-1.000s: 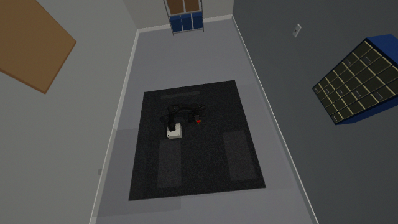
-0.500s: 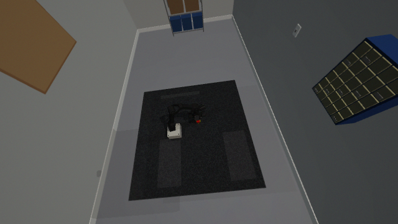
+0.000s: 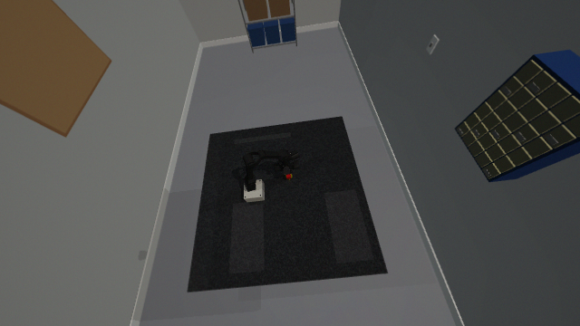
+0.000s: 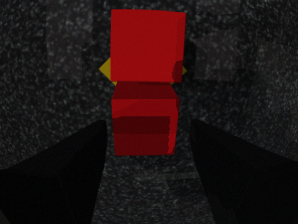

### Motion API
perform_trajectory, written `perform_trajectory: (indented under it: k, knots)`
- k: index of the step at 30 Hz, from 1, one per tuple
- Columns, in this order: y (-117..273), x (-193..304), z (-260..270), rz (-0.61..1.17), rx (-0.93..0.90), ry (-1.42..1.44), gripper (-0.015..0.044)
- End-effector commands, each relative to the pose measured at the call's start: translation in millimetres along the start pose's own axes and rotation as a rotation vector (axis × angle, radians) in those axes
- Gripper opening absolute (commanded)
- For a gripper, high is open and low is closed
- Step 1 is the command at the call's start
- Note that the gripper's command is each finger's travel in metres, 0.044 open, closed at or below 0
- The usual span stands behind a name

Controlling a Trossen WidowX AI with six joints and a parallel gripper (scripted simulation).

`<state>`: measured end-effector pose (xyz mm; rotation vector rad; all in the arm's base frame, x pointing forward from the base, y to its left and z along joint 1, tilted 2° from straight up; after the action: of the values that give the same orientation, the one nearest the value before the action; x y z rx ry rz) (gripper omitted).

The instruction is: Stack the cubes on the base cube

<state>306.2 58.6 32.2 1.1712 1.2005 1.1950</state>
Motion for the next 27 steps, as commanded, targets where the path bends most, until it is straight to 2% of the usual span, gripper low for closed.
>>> perform_trajectory:
  k: [1,27]
  knots:
    - [8,0,1,0.001,-0.007,-0.002,0.0205]
    - [38,1,1,0.002,-0.007,-0.002,0.0205]
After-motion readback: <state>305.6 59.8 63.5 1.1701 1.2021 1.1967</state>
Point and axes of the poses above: the point midway between the two fingers, 35 mm back from their tips, its own y axis back along the fingers, its own z axis across the jaws, x = y × z, the point moved 1 cm from there along y, back along the fingers, and after that the axes turned 9 degrees about y, right-handed, at the moved point
